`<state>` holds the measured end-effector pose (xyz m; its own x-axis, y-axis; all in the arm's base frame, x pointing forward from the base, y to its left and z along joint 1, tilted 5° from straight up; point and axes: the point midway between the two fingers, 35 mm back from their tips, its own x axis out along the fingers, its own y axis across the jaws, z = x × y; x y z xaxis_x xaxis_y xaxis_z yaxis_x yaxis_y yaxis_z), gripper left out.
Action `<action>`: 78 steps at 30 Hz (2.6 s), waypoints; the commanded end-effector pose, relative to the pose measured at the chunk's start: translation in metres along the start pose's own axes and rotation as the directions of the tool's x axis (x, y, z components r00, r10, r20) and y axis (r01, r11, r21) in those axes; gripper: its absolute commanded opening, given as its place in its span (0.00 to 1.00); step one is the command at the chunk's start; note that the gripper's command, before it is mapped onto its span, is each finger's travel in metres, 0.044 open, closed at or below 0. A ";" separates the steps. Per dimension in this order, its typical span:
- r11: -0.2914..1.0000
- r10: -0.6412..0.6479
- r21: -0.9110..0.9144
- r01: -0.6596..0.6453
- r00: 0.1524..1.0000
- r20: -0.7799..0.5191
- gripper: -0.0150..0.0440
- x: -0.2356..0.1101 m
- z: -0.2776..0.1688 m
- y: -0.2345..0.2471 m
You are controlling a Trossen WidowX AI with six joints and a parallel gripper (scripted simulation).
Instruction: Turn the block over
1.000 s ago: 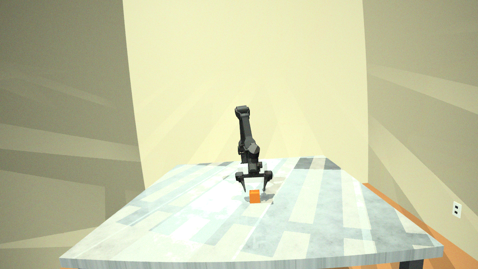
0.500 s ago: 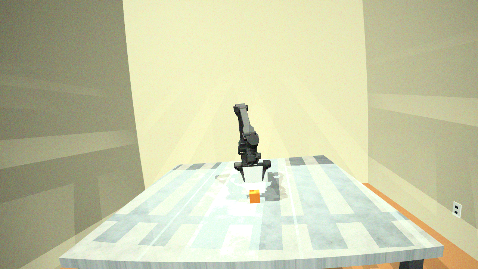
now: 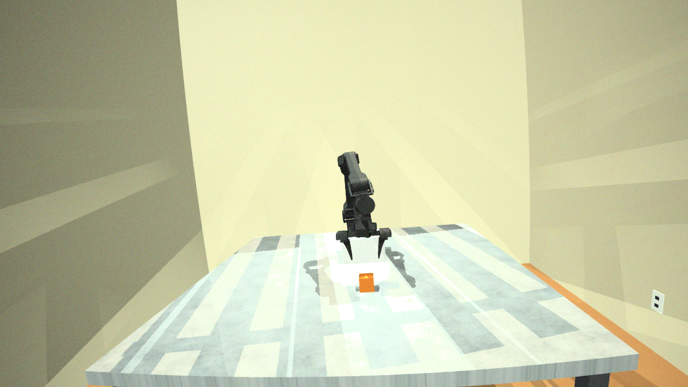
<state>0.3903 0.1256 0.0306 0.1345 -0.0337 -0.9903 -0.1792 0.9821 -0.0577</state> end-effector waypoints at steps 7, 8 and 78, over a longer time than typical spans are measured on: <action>1.000 0.006 0.011 -0.004 0.988 -0.154 1.00 -0.005 0.003 -0.001; 1.000 0.006 0.011 -0.004 0.988 -0.154 1.00 -0.005 0.003 -0.001; 1.000 0.005 0.011 -0.004 0.988 -0.154 0.47 0.081 -0.011 -0.002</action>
<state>0.3917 0.1193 -0.0493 -0.0146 -0.0549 -0.9984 -0.1648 0.9850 -0.0517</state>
